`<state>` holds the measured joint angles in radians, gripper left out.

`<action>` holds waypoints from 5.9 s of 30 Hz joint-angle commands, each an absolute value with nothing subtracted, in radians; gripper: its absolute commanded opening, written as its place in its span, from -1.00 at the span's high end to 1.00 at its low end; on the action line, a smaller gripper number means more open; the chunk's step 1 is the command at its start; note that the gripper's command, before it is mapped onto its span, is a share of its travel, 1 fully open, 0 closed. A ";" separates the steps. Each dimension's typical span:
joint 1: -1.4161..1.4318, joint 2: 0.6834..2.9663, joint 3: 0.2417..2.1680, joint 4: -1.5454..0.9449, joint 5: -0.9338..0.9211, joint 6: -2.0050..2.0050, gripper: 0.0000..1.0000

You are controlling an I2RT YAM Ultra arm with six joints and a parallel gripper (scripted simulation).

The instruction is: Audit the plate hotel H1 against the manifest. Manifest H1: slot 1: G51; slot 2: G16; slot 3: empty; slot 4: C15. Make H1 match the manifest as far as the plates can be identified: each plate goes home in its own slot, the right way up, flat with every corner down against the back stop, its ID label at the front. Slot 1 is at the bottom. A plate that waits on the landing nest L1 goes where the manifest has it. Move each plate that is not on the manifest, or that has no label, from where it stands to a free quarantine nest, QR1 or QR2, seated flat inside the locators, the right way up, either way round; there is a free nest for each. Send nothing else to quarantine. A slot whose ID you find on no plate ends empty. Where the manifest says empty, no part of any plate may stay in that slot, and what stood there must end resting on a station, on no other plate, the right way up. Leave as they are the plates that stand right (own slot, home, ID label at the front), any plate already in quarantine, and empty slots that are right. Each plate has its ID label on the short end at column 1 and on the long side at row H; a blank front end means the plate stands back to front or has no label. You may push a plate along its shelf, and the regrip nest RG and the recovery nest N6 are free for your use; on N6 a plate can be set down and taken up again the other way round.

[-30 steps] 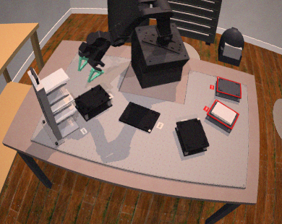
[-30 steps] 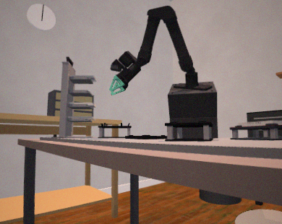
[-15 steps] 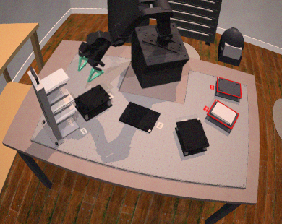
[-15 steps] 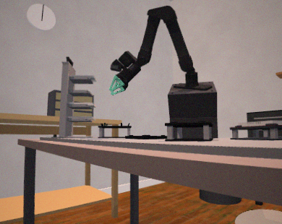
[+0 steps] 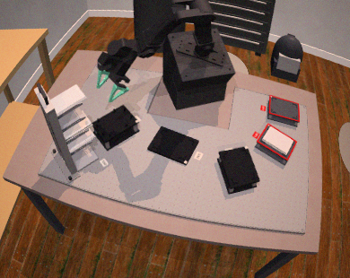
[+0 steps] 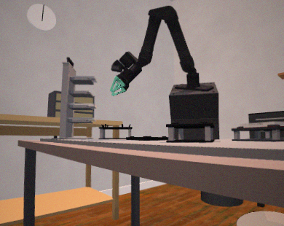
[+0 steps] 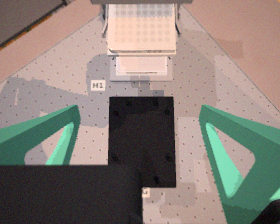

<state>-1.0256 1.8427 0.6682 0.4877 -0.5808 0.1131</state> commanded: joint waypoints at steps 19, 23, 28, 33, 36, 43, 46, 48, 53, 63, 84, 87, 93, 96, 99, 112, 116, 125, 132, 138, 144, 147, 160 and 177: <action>-1.003 1.913 0.653 0.619 -0.555 0.136 -1.00; -0.993 1.939 0.649 0.652 -0.547 0.144 -1.00; -0.986 1.955 0.648 0.672 -0.542 0.148 -1.00; -0.974 1.988 0.645 0.712 -0.532 0.157 -1.00; -0.966 2.008 0.644 0.736 -0.526 0.162 -1.00; -0.951 2.050 0.644 0.783 -0.514 0.173 -1.00; -0.944 2.068 0.643 0.804 -0.508 0.177 -1.00; -0.939 2.082 0.644 0.819 -0.504 0.180 -1.00; -0.928 2.115 0.646 0.853 -0.494 0.188 -1.00; -0.927 2.115 0.646 0.853 -0.494 0.188 -1.00; -0.908 2.145 0.770 0.766 -0.478 0.202 -1.00; -0.908 2.145 0.770 0.766 -0.478 0.202 -1.00; -0.908 2.145 0.770 0.766 -0.478 0.202 -1.00; -0.908 2.145 0.770 0.766 -0.478 0.202 -1.00; -0.908 2.145 0.770 0.766 -0.478 0.202 -1.00; -0.908 2.145 0.770 0.766 -0.478 0.202 -1.00; -0.908 2.145 0.770 0.766 -0.478 0.202 -1.00; -0.908 2.145 0.770 0.766 -0.478 0.202 -1.00; -0.908 2.145 0.770 0.766 -0.478 0.202 -1.00; -0.908 2.145 0.770 0.766 -0.478 0.202 -1.00; -0.908 2.145 0.770 0.766 -0.478 0.202 -1.00; -0.908 2.145 0.770 0.766 -0.478 0.202 -1.00; -0.915 2.132 0.721 0.800 -0.484 0.197 -1.00; -0.928 2.113 0.646 0.851 -0.494 0.188 -1.00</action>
